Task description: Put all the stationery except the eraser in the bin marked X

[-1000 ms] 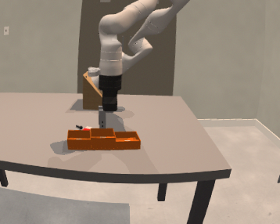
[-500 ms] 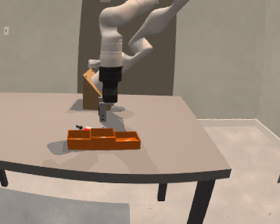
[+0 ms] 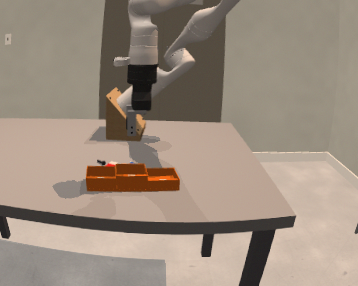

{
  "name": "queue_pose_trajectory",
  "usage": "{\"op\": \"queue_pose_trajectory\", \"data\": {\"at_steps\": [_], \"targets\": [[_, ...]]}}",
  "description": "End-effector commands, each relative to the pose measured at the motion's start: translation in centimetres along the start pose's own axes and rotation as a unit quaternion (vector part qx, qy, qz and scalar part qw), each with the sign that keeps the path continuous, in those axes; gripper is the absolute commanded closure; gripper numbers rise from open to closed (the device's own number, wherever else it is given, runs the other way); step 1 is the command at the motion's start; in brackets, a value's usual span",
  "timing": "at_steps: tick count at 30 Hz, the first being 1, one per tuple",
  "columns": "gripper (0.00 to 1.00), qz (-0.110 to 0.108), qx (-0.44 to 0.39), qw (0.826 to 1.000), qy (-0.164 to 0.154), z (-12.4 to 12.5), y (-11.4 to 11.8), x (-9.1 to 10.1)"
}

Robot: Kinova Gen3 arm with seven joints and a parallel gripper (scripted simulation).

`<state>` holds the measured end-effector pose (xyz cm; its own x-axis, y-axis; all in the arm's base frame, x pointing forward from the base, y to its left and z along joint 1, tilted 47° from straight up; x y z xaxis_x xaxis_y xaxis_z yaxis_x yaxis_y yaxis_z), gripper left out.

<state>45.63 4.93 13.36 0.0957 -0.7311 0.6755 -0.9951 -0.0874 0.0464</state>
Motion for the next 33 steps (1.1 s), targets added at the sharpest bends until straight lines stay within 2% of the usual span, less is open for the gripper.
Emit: {"op": "queue_pose_trajectory", "data": {"at_steps": [1,9,11,13,33], "targets": [[0.0,0.003,-0.001,1.0,0.004,0.2,0.0,1.9],[0.0,0.003,-0.001,1.0,0.004,0.2,0.0,5.1],[0.0,0.003,-0.001,1.0,0.004,0.2,0.0,5.1],[0.0,0.003,-0.001,1.0,0.004,0.2,0.0,5.9],[0.0,0.004,0.002,1.0,0.002,0.1,-0.1,5.6]]}}
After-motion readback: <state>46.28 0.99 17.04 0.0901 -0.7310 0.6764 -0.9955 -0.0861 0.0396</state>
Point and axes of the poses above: the point where the finger pads meet when closed, its own x axis back along the fingers, its own y axis across the jaws, z = x × y, the point moved 4 cm from there along x, back along the fingers, and after that the axes turned 15 degrees about -x, right-handed, at the moved point
